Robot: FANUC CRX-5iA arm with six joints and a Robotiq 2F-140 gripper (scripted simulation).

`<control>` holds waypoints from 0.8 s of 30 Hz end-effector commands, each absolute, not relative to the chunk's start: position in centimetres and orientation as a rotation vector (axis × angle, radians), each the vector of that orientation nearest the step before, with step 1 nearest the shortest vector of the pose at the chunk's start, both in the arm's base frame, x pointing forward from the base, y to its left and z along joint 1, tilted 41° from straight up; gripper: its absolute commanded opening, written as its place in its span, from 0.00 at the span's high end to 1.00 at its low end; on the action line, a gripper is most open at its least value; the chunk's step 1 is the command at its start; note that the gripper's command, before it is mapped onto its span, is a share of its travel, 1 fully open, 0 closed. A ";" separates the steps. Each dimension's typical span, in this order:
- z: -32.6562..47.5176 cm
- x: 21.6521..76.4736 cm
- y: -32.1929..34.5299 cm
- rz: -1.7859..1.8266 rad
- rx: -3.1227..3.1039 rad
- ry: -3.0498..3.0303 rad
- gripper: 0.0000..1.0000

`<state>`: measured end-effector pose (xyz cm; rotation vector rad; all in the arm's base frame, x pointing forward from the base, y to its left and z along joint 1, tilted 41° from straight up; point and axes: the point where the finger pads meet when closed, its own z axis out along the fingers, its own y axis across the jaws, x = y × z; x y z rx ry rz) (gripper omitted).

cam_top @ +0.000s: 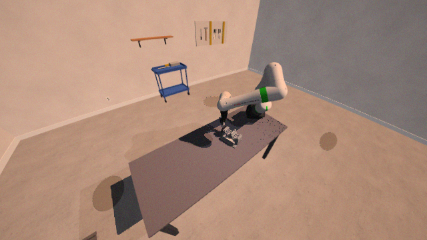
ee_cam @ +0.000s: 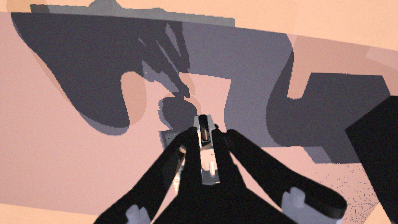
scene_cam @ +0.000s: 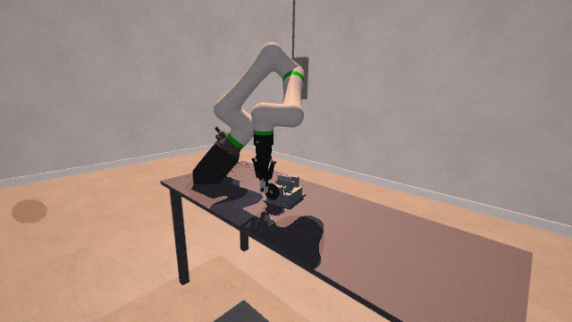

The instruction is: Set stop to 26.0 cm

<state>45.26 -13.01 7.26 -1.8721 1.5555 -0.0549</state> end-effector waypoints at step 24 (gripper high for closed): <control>8.7 46.1 -13.4 -0.056 -1.872 1.556 0.96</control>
